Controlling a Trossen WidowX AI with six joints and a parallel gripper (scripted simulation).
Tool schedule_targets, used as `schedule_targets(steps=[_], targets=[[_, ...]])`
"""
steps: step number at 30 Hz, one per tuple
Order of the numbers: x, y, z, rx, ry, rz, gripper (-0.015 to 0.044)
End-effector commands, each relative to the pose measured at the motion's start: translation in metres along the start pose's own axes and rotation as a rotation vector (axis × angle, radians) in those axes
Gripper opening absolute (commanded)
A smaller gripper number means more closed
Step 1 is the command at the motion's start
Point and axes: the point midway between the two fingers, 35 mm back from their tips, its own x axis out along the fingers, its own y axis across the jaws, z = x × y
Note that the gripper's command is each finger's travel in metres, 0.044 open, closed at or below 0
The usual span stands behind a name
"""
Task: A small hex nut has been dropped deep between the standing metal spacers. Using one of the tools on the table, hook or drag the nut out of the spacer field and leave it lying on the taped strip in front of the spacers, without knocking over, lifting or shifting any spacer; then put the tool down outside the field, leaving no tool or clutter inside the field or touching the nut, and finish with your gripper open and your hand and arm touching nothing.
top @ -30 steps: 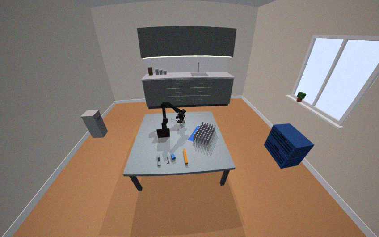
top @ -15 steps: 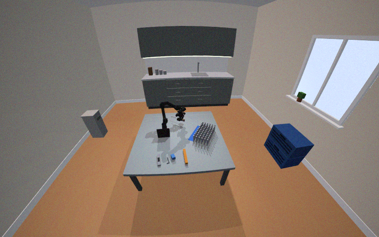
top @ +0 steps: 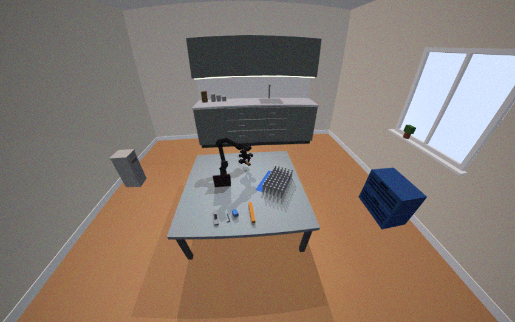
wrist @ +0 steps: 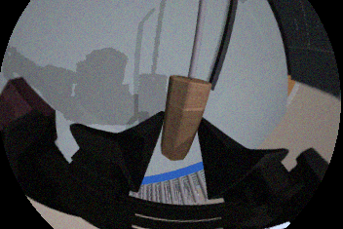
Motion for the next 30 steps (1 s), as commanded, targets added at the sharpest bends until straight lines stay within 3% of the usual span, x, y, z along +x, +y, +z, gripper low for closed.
schedule_targets(steps=[1, 30], targets=[[-0.001, -0.002, 0.001, 0.049, 0.016, -0.013, 0.0], [0.038, 0.007, 0.0, 0.043, 0.011, -0.012, 0.0]])
